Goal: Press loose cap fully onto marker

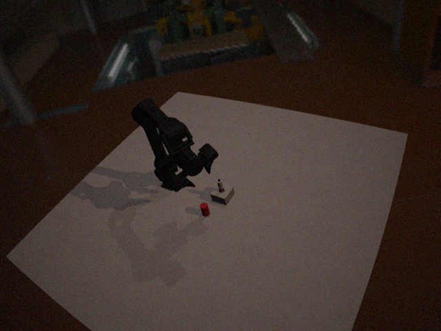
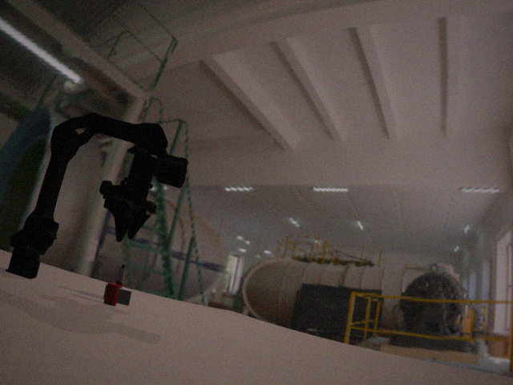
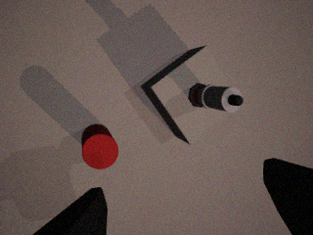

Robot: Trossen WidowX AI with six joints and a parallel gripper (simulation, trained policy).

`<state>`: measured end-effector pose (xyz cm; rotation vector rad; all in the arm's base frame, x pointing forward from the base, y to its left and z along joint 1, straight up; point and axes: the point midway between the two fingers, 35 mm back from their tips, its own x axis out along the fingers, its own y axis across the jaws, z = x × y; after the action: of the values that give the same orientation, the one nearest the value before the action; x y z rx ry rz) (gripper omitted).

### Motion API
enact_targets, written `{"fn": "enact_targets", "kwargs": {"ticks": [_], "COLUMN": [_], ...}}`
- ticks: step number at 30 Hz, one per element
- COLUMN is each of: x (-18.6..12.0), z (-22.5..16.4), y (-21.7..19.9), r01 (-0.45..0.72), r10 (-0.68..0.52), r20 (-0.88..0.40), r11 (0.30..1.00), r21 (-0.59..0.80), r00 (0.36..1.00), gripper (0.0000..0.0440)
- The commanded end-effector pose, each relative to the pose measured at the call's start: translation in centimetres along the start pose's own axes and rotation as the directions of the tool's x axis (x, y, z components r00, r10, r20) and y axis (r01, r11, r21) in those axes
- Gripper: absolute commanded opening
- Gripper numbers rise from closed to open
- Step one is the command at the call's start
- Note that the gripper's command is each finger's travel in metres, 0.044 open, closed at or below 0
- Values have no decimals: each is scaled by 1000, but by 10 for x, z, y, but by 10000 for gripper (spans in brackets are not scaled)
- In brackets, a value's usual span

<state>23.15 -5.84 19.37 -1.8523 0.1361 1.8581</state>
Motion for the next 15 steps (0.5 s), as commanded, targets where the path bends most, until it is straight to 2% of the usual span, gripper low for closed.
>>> {"fn": "enact_targets", "kwargs": {"ticks": [1,15], "x": [3,22], "z": [-7,-25], "y": [9,31], "r01": [-29,-112], "r10": [29,111], "r20": [6,43], "r11": [1000,993], "r21": [10,28], "r00": [1000,993], "gripper": [314,309]}}
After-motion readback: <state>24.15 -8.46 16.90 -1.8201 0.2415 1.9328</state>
